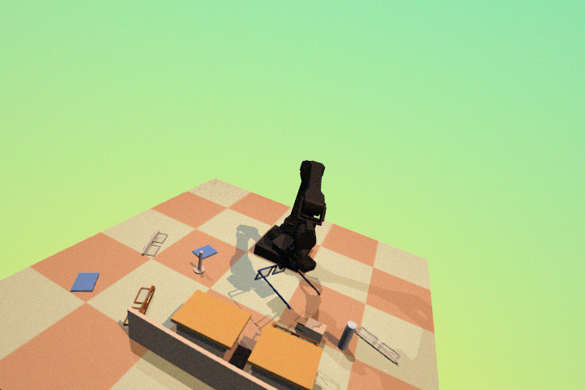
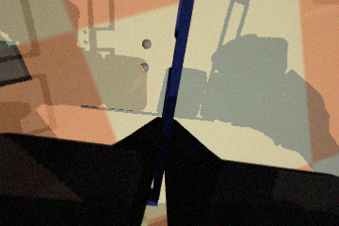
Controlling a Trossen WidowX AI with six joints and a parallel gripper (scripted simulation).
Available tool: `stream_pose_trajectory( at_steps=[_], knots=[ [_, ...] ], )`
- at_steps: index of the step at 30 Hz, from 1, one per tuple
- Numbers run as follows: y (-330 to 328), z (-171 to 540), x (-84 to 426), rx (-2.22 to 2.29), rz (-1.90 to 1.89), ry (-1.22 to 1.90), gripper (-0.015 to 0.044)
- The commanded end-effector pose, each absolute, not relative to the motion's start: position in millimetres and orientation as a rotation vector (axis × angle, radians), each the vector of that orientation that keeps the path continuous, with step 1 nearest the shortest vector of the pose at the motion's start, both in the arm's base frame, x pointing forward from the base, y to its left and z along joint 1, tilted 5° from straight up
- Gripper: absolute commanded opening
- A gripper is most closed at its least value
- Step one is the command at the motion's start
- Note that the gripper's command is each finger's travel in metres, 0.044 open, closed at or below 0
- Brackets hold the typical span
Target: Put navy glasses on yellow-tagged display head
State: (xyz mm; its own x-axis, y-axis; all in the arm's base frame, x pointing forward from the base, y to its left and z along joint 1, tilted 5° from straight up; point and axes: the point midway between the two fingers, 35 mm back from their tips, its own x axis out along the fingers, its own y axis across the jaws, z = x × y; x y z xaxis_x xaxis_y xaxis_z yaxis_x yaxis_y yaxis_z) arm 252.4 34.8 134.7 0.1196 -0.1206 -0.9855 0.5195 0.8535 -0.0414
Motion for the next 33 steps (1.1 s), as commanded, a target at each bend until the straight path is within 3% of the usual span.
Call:
stream_pose_trajectory(
  at_steps=[1,33],
  knots=[
    [41,139,251,0.412,-0.56,1.317,0.0],
    [98,175,234,1.04,-0.899,0.763,0.0]
  ],
)
